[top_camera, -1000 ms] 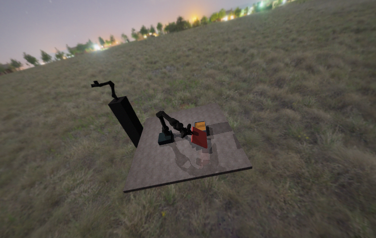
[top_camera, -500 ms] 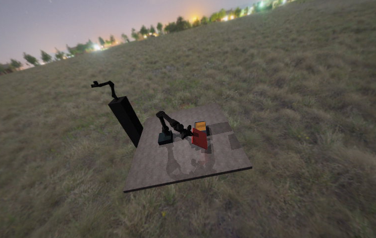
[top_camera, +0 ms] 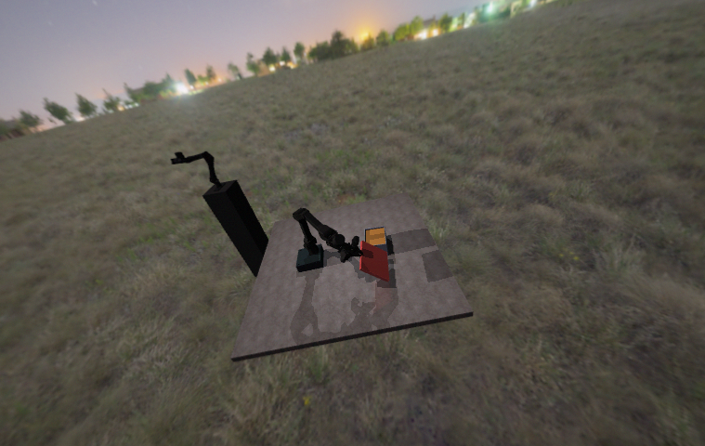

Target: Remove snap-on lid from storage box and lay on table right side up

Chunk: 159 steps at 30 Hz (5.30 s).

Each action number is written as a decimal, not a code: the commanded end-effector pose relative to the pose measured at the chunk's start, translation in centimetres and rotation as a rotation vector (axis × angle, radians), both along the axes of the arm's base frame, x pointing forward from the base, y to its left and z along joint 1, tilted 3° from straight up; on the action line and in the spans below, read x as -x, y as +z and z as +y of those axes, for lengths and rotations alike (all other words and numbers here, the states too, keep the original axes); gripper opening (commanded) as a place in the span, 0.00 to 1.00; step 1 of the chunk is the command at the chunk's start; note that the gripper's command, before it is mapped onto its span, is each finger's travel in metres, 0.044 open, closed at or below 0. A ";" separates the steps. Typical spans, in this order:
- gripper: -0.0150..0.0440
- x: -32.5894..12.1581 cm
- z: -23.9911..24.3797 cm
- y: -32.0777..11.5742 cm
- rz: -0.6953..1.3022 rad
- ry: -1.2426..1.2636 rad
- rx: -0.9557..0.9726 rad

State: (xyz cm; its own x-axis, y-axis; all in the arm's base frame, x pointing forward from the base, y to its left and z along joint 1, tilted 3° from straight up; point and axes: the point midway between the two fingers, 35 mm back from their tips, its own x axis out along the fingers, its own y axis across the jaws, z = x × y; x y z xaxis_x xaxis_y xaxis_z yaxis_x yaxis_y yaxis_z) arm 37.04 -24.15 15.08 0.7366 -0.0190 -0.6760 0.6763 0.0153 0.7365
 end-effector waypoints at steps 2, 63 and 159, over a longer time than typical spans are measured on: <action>0.25 -0.1 0.0 -0.2 -0.011 0.010 0.005; 0.25 0.1 -0.1 -5.1 -0.011 0.010 0.005; 0.25 0.3 -0.3 -12.8 -0.010 0.010 0.005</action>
